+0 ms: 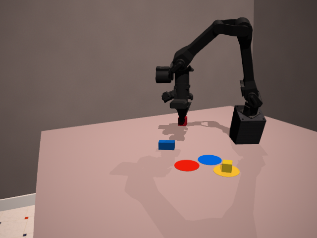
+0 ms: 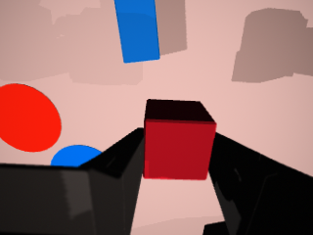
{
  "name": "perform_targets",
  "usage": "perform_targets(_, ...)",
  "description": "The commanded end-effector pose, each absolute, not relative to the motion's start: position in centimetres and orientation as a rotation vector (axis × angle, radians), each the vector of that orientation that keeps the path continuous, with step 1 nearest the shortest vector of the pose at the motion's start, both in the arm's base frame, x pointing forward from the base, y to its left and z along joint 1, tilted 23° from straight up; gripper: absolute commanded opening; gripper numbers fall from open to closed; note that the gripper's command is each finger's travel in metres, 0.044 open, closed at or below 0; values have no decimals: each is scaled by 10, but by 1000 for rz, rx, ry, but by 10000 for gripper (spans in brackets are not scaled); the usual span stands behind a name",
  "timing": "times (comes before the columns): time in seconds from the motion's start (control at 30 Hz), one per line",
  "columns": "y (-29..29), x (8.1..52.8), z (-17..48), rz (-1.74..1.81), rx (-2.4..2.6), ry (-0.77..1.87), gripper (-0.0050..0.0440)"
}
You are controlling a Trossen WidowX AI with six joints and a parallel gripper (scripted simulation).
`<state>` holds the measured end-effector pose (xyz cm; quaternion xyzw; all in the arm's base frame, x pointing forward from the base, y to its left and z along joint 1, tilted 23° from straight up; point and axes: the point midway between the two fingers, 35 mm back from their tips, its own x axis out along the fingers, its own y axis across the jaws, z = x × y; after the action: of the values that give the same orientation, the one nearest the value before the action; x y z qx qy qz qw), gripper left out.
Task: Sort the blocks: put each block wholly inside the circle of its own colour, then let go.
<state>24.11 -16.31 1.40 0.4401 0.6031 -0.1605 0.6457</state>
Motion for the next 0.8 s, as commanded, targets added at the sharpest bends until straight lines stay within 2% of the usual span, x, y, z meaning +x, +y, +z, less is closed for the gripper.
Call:
perform_targets(0.0,-161,260,29,-376,974,1328,105)
perform_targets(0.77,-114,302,40,-376,973,1326,105)
